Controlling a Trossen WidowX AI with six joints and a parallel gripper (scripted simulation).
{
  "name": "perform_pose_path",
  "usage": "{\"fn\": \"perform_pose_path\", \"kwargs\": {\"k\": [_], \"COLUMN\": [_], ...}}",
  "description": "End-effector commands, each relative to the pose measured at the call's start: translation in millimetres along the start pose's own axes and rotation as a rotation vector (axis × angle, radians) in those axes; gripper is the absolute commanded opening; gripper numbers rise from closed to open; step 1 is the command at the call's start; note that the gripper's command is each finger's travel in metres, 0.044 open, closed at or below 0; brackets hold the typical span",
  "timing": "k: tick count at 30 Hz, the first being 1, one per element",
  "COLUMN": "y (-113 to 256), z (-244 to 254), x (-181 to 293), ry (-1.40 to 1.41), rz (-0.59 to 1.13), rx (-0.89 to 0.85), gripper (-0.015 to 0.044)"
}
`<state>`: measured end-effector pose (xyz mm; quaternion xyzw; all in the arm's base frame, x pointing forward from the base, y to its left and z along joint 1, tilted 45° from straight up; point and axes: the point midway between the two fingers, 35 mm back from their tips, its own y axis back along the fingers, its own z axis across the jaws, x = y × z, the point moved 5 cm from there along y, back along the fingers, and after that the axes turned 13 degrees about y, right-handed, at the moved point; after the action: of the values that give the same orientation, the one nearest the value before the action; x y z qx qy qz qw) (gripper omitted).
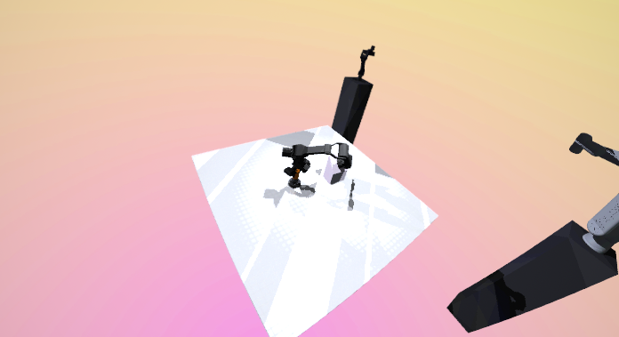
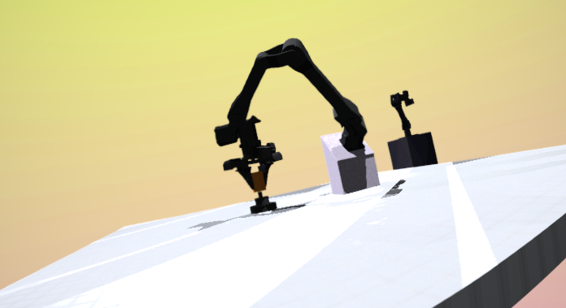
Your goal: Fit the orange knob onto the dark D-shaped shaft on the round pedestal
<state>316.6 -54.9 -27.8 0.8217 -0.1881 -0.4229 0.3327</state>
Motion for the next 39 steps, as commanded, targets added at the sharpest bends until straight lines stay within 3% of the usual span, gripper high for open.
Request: {"fn": "perform_pose_path", "kwargs": {"k": [1, 39], "y": [3.9, -1.8], "z": [-2.0, -0.6], "x": [3.6, 0.3], "ry": [0.122, 0.132], "rz": [0.007, 0.006], "rx": [0.005, 0.005], "gripper": [0.0, 0.0]}}
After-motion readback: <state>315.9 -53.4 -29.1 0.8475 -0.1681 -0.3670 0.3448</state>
